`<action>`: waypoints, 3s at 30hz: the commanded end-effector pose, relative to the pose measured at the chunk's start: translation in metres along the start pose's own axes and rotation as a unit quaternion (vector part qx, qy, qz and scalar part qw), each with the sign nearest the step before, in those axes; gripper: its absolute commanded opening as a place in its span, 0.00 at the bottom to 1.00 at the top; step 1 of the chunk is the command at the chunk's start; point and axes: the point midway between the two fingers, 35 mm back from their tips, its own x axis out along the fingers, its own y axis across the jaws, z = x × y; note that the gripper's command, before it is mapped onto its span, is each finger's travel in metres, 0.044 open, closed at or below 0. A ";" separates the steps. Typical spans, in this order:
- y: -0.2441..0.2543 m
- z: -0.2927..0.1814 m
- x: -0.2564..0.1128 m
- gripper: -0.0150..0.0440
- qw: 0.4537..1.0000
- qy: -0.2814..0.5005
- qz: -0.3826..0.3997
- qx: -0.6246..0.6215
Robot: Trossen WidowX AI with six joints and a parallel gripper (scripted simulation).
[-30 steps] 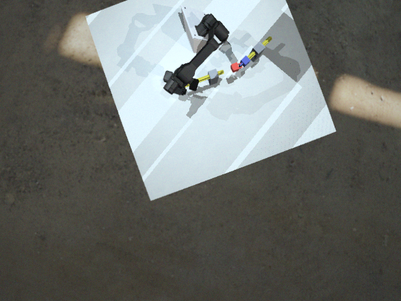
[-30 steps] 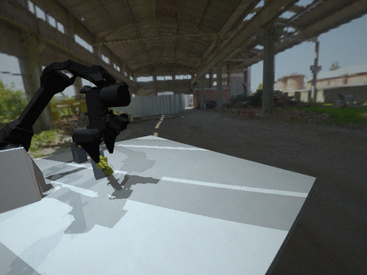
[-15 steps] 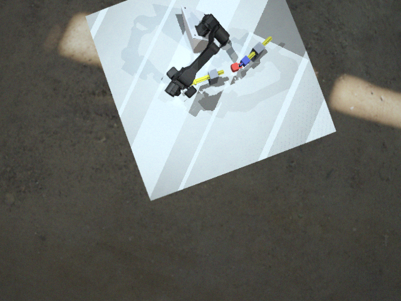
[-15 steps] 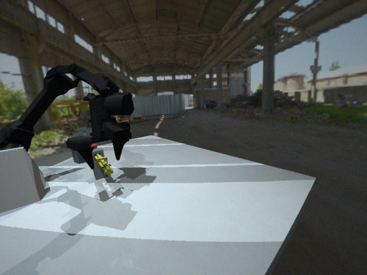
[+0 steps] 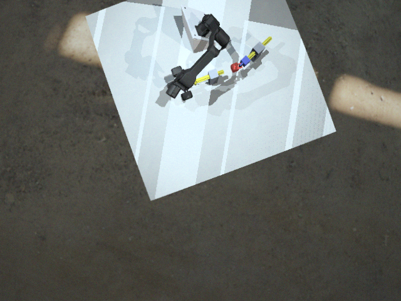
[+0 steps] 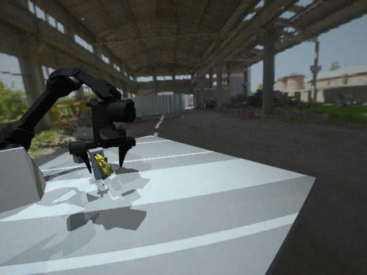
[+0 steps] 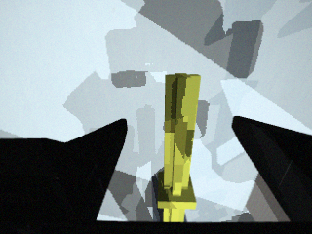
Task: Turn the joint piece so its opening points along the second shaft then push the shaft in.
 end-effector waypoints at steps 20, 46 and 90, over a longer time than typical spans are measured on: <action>0.000 0.000 0.029 1.00 1.000 -0.001 -0.002 0.013; 0.000 0.000 0.032 0.43 1.000 0.000 -0.002 0.013; 0.000 0.000 0.032 0.37 1.000 -0.001 -0.002 0.012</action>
